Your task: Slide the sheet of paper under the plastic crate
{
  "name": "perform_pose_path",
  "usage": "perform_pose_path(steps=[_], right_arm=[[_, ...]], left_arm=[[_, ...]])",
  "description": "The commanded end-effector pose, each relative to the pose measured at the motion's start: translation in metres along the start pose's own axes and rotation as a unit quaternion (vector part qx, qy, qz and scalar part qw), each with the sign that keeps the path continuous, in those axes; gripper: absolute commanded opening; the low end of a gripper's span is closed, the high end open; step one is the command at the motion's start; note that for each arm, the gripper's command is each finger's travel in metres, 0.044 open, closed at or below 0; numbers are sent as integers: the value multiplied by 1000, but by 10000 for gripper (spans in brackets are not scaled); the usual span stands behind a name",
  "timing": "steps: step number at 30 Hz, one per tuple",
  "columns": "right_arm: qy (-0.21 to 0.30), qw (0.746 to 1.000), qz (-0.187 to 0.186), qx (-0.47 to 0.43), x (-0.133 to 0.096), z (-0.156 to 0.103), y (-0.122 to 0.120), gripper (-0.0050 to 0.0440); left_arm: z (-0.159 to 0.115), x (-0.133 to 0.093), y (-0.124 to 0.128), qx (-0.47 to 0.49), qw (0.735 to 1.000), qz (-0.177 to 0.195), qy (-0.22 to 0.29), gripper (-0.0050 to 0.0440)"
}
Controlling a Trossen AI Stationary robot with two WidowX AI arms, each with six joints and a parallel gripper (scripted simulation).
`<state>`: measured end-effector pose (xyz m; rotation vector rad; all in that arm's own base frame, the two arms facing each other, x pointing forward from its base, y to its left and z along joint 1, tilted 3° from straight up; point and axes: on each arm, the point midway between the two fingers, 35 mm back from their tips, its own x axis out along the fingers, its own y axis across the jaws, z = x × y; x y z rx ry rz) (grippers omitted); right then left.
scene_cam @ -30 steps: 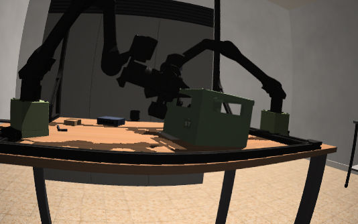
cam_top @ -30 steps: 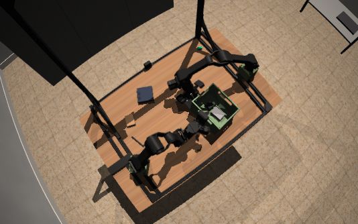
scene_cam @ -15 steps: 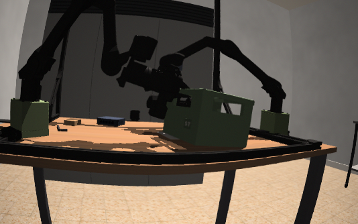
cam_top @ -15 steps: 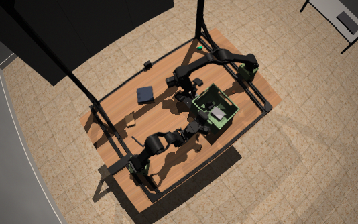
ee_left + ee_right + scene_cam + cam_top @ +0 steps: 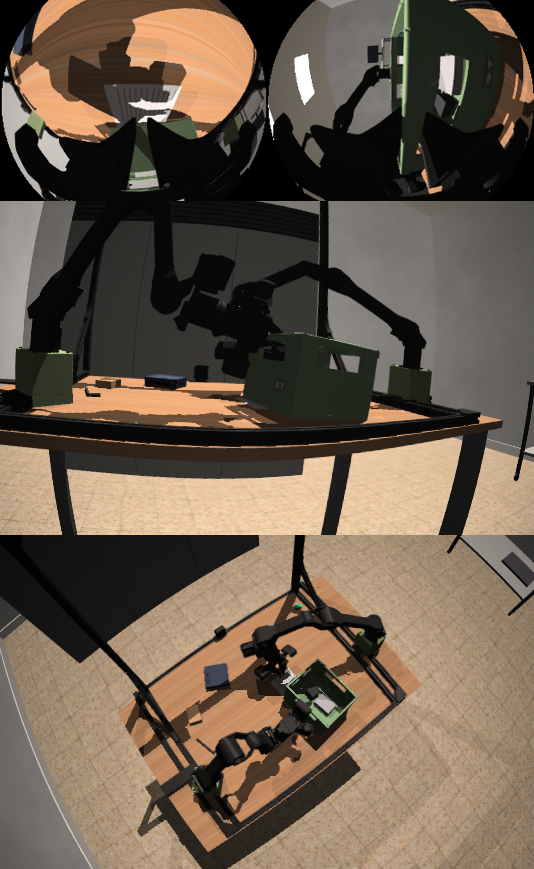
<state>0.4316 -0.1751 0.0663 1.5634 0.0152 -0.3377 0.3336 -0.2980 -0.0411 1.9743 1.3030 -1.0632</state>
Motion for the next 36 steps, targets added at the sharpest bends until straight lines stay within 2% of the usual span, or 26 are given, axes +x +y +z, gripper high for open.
perform_pose_path(steps=[1, 16, 36], right_arm=[[-1, 999, 37, -6, -1, 1, 27, 0], [-1, 999, 37, -6, -1, 1, 27, 0], [-1, 999, 37, -6, -1, 1, 27, 0]], left_arm=[[13, 0, -4, 3, 1000, -6, 3, 60], [13, -2, -3, 4, 1000, -6, 3, 60], [26, 21, -4, 4, 1000, -6, 3, 60]])
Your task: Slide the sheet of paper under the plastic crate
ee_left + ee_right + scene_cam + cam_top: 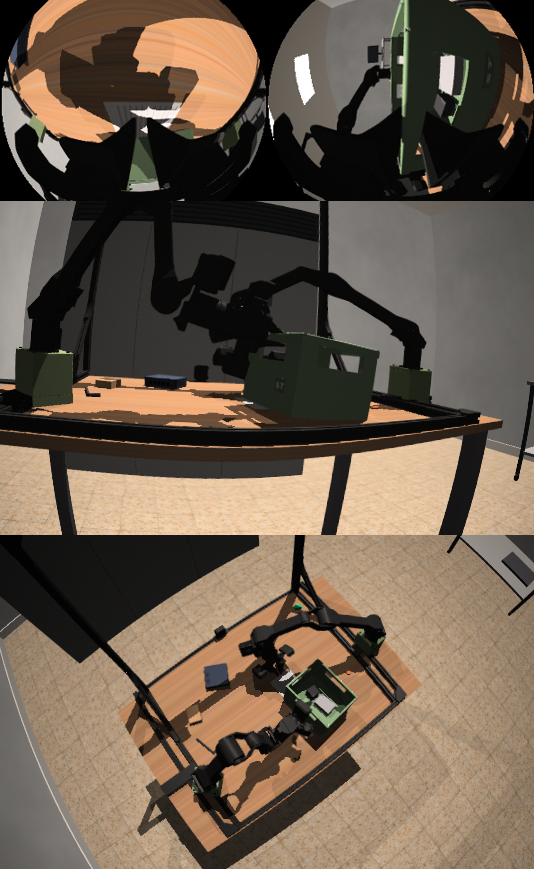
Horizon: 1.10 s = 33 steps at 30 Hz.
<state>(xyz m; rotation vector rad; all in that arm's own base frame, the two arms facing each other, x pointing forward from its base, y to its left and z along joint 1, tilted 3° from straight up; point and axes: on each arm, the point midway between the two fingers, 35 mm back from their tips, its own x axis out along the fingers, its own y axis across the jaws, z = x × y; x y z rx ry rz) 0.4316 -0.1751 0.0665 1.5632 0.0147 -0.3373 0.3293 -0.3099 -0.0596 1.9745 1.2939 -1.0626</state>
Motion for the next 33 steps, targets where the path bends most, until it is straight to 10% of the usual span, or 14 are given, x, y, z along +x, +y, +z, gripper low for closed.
perform_pose_path(steps=[1, 33], right_arm=[[-1, 999, 37, -6, -1, 1, 27, 0], [-1, 999, 37, -6, -1, 1, 27, 0]], left_arm=[[5, 12, -4, 4, 1000, -9, 4, 60], [12, 24, -4, 4, 1000, -9, 4, 60]])
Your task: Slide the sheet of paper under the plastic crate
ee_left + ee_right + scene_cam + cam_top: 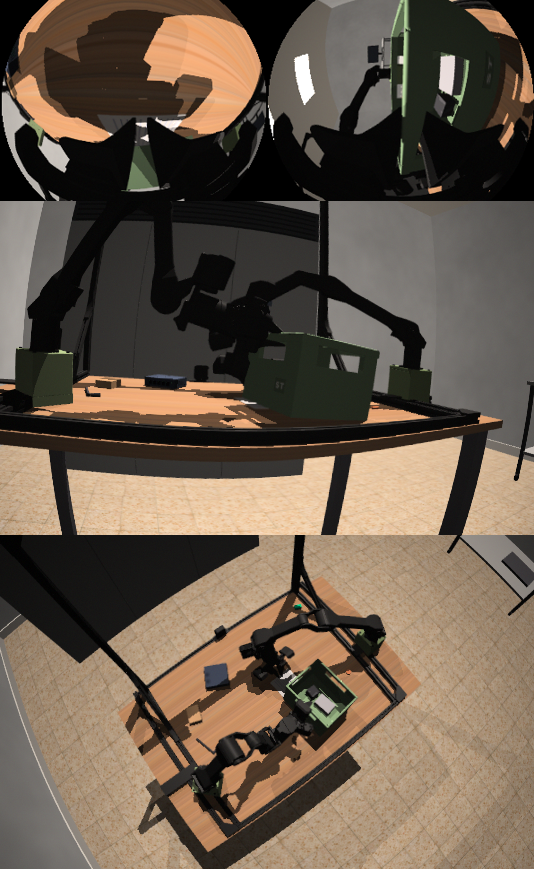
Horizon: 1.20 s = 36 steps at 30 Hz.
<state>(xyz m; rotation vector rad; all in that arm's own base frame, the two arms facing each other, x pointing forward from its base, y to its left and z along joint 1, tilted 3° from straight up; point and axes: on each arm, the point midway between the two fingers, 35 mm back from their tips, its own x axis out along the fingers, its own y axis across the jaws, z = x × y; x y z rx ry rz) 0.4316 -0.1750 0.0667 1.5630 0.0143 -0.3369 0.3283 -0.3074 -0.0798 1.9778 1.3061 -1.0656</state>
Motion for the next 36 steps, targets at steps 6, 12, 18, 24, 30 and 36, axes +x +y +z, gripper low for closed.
perform_pose_path(steps=[6, 12, 18, 24, 30, 36], right_arm=[[-1, 999, 37, -6, -1, 1, 27, 0], [-1, 999, 37, -6, -1, 1, 27, 0], [-1, 999, 37, -6, -1, 1, 27, 0], [-1, 999, 37, -6, -1, 1, 27, 0], [-1, 999, 37, -6, -1, 1, 27, 0], [-1, 999, 37, -6, -1, 1, 27, 0]], left_arm=[[3, 6, -2, 2, 1000, -5, 1, 60], [3, 6, -2, 2, 1000, -5, 1, 60], [3, 7, -2, 2, 1000, -5, 1, 60], [2, 9, -2, 2, 1000, -5, 1, 60], [0, 10, -2, 2, 1000, -5, 1, 60], [-3, 12, -2, 2, 1000, -5, 1, 60]])
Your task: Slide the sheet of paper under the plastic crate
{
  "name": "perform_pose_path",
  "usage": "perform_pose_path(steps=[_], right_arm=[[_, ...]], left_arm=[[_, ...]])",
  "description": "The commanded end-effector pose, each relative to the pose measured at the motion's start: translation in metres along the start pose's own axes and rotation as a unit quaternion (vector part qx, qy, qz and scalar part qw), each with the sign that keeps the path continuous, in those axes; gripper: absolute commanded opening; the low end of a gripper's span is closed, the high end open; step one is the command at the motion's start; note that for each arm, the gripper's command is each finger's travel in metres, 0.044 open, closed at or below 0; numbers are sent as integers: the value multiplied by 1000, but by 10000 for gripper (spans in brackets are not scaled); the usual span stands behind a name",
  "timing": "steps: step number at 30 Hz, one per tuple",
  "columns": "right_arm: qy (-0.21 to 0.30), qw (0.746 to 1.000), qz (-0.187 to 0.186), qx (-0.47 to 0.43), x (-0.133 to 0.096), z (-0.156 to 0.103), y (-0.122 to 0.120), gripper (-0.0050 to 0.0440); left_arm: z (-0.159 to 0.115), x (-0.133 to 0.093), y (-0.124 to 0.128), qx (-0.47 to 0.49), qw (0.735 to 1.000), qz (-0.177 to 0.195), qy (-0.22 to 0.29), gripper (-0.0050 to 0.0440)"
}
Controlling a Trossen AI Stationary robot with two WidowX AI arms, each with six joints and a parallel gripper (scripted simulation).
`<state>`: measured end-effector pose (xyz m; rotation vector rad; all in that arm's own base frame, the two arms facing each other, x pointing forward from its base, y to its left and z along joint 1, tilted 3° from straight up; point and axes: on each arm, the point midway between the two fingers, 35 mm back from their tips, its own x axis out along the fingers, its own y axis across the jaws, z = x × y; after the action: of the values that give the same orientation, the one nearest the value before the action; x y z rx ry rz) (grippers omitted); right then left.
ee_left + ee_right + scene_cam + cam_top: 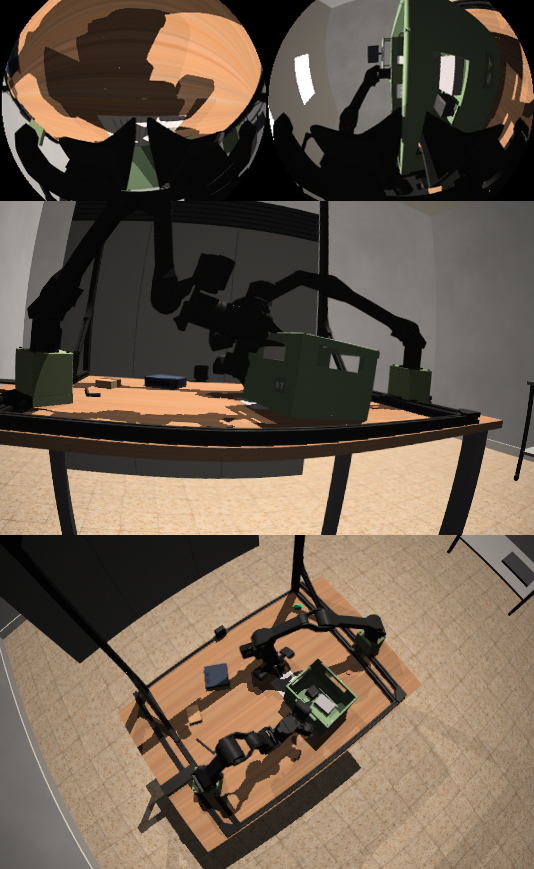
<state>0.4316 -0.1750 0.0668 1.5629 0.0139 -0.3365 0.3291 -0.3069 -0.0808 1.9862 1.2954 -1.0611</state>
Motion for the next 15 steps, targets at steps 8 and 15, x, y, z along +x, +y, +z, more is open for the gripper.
perform_pose_path(steps=[8, 15], right_arm=[[-1, 999, 37, -6, -1, 1, 27, 0], [-1, 999, 37, -6, -1, 1, 27, 0]], left_arm=[[-5, 12, -3, 0, 1000, -10, 0, 60], [-8, 14, -3, 0, 1000, -10, 0, 60]])
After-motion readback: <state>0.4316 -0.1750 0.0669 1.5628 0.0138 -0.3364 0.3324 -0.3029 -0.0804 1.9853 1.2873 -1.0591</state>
